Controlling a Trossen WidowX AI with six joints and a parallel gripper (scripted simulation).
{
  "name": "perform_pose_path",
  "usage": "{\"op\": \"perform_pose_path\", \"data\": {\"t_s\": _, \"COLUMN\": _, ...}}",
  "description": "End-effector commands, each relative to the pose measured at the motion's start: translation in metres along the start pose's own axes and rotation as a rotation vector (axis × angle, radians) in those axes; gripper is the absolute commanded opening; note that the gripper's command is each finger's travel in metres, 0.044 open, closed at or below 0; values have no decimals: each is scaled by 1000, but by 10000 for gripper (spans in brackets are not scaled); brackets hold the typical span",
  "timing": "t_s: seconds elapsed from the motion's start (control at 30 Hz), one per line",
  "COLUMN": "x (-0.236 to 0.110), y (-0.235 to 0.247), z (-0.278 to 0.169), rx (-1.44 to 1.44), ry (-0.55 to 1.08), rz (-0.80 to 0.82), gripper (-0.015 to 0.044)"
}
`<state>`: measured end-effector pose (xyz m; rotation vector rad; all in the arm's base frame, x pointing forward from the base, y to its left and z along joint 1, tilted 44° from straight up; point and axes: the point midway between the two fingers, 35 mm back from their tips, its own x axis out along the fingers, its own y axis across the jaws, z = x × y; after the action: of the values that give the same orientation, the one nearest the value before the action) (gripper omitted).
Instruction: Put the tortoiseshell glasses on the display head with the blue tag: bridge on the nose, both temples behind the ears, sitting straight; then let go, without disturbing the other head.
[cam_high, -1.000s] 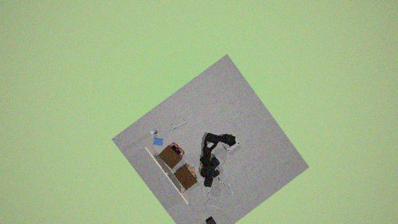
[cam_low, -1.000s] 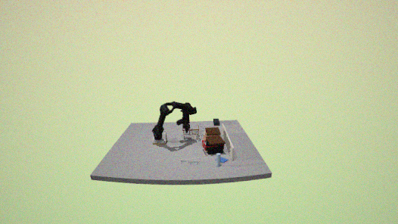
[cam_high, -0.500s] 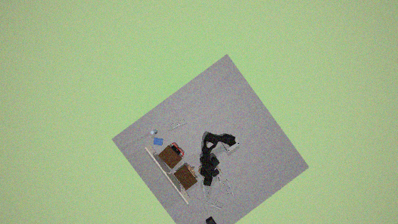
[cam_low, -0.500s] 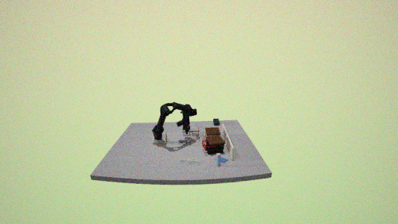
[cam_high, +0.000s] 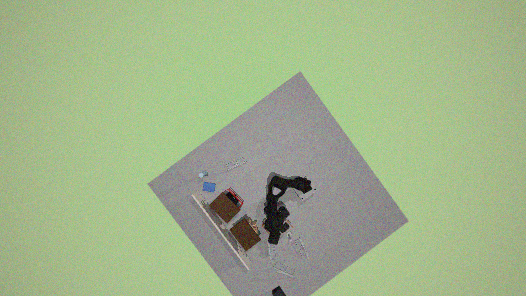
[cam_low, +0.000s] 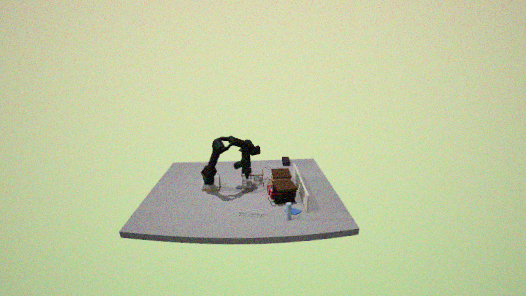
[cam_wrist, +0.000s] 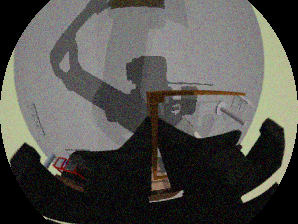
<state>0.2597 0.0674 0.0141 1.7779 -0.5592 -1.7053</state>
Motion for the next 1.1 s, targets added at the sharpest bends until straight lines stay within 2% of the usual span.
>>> {"op": "perform_pose_path", "data": {"t_s": 0.0, "x": 4, "y": 0, "z": 1, "rx": -8, "ry": -1, "rz": 4, "gripper": 0}}
{"op": "perform_pose_path", "data": {"t_s": 1.07, "x": 31, "y": 2, "z": 3, "rx": -9, "ry": -1, "rz": 8, "gripper": 0}}
